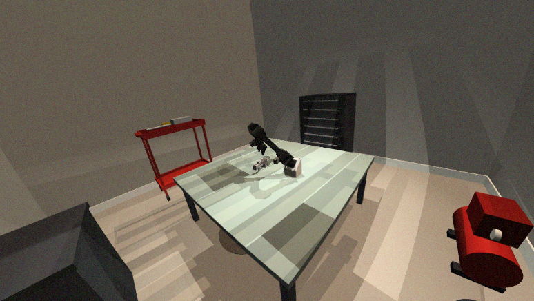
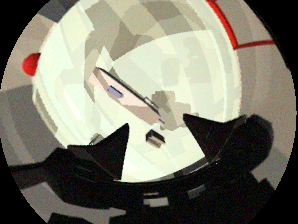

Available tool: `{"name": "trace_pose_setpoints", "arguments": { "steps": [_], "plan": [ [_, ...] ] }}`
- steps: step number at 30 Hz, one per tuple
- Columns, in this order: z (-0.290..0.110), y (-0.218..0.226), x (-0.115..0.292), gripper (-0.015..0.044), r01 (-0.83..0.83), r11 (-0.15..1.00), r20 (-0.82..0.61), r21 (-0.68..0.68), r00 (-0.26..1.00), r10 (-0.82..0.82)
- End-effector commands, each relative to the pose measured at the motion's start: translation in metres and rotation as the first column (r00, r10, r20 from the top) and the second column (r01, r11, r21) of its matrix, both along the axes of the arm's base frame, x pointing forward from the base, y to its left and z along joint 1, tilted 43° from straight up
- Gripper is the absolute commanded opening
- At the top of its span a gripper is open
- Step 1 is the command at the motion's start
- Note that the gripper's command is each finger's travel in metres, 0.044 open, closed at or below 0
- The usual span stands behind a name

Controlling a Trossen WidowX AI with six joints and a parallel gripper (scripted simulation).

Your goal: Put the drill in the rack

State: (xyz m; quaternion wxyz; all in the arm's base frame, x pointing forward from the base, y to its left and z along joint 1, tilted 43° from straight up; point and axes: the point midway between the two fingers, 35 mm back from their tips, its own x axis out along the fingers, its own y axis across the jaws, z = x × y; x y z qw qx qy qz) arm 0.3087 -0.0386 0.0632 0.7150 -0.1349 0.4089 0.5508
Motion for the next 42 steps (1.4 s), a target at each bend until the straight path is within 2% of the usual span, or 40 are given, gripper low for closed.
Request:
{"name": "trace_pose_setpoints", "arguments": {
  "steps": [1, 6, 28, 42],
  "plan": [
    [-0.069, -0.010, 0.003, 0.0440, -0.378, 0.922, 0.317, -0.088, 0.866, 0.386],
    [-0.091, -0.013, 0.003, 0.0440, -0.485, 0.862, 0.415, -0.147, 0.761, 0.499],
    [-0.092, -0.012, 0.003, 0.0440, -0.485, 0.862, 0.415, -0.147, 0.761, 0.499],
    [-0.103, 0.006, 0.003, 0.0440, -0.484, 0.862, 0.415, -0.148, 0.761, 0.499]
  ]
}}
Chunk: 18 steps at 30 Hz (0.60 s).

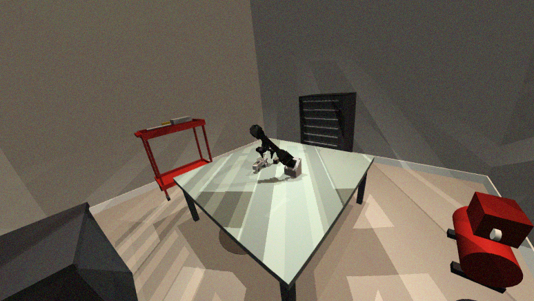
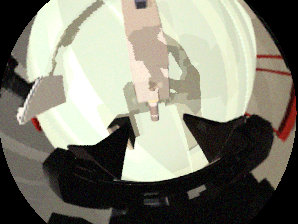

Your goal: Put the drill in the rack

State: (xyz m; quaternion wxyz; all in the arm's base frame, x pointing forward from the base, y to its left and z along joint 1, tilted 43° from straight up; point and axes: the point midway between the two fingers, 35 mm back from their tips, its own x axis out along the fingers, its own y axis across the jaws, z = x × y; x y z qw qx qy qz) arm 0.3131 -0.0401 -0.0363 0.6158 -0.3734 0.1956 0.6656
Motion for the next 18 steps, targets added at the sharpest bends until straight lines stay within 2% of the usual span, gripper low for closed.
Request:
{"name": "trace_pose_setpoints", "arguments": {
  "steps": [1, 18],
  "plan": [
    [-0.005, 0.009, -0.001, 0.0440, 0.001, 1.000, -0.006, 0.006, 1.000, -0.001],
    [-0.018, 0.032, -0.003, 0.0440, 0.001, 1.000, -0.006, 0.009, 1.000, -0.001]
  ]
}}
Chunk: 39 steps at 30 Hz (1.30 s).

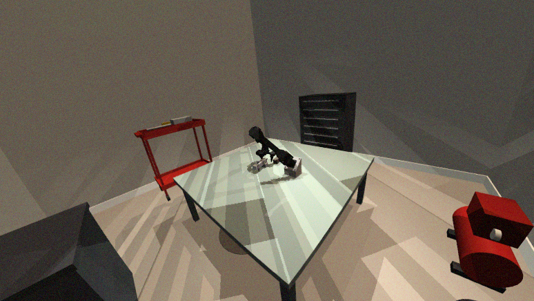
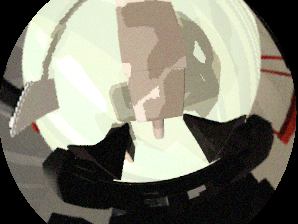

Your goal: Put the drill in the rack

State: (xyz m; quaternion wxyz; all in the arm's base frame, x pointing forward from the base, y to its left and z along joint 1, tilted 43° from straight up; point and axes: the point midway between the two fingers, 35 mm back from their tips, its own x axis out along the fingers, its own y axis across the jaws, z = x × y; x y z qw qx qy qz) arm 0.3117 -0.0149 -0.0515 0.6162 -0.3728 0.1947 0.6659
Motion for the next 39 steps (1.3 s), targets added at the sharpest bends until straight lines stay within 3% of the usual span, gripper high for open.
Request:
{"name": "trace_pose_setpoints", "arguments": {
  "steps": [1, 5, 21, 39],
  "plan": [
    [-0.004, 0.008, -0.002, 0.0440, 0.001, 1.000, -0.007, 0.007, 1.000, -0.001],
    [-0.004, 0.008, -0.002, 0.0440, 0.001, 1.000, -0.007, 0.007, 1.000, -0.001],
    [-0.002, 0.005, -0.001, 0.0020, -0.002, 1.000, -0.001, 0.001, 1.000, 0.002],
    [-0.011, -0.003, 0.002, 0.0000, 0.001, 1.000, -0.006, 0.006, 1.000, -0.001]
  ]
}}
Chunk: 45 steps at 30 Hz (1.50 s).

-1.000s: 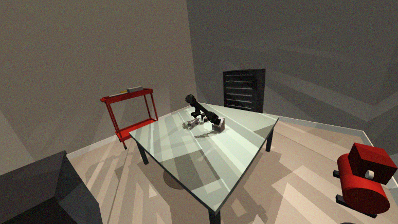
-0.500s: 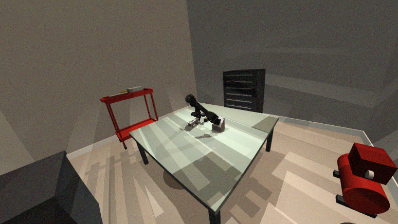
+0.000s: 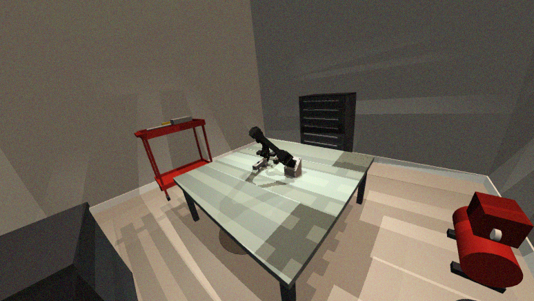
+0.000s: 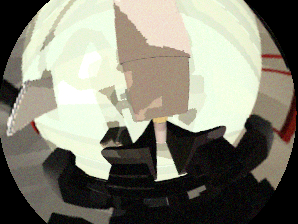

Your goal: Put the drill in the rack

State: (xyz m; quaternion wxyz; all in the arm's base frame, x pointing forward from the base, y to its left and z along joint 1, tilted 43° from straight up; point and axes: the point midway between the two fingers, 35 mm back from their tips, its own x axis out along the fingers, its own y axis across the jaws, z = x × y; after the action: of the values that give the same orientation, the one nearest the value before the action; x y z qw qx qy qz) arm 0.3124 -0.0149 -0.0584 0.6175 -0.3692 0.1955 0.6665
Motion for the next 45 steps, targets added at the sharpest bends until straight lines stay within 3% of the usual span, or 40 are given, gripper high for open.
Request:
{"name": "trace_pose_setpoints", "arguments": {
  "steps": [1, 23, 39, 45],
  "plan": [
    [-0.004, -0.004, 0.001, 0.0000, -0.002, 1.000, 0.000, 0.002, 1.000, 0.002],
    [-0.028, -0.026, 0.009, 0.0000, -0.002, 1.000, 0.000, 0.000, 1.000, 0.002],
    [-0.021, -0.019, 0.008, 0.0420, -0.002, 1.000, 0.000, 0.001, 1.000, 0.002],
    [-0.020, -0.017, 0.007, 0.0440, -0.002, 1.000, 0.000, 0.001, 1.000, 0.002]
  ]
}}
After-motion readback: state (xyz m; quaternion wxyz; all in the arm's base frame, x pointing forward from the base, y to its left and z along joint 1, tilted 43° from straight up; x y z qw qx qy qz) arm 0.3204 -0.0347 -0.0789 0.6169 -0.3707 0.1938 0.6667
